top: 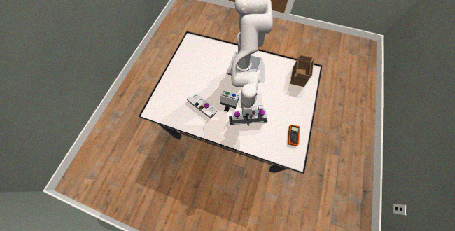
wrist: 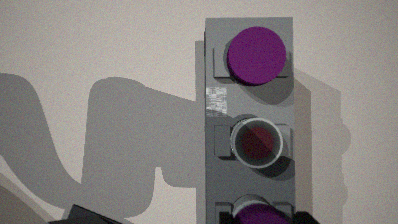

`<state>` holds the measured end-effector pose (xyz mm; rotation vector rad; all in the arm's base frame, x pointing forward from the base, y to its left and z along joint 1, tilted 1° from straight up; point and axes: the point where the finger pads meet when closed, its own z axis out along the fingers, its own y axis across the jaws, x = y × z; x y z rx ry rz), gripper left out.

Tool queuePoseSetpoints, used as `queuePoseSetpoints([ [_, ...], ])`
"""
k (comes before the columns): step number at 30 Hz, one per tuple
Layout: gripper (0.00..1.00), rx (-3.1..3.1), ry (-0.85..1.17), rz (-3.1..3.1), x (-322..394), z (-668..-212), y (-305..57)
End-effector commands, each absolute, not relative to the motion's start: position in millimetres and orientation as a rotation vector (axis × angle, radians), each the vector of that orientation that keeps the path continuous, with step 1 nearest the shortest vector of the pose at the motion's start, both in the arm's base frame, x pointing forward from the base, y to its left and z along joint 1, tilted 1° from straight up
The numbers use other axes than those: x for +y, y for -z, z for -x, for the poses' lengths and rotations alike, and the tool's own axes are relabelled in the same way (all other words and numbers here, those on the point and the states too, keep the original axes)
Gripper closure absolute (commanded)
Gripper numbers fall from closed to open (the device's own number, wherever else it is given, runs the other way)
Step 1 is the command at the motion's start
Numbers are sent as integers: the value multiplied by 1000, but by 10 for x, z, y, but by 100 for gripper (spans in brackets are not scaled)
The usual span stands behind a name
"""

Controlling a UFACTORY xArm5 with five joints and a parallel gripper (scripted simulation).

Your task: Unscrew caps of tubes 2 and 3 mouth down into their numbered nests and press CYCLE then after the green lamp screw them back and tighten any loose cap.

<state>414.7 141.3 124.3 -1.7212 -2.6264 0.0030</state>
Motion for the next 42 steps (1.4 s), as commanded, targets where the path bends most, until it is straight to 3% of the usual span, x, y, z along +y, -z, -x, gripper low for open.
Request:
queuePoseSetpoints([
  [1,100,-2634,-6,1727,1419,-4159,-1416],
  [8,100,-2635,-6,1727,1420,-4159,-1502],
  [27,100,-3104,-12,520,548,-4101,-1509],
  [42,100,-3107,-13,504,-195,-4051,-1515],
])
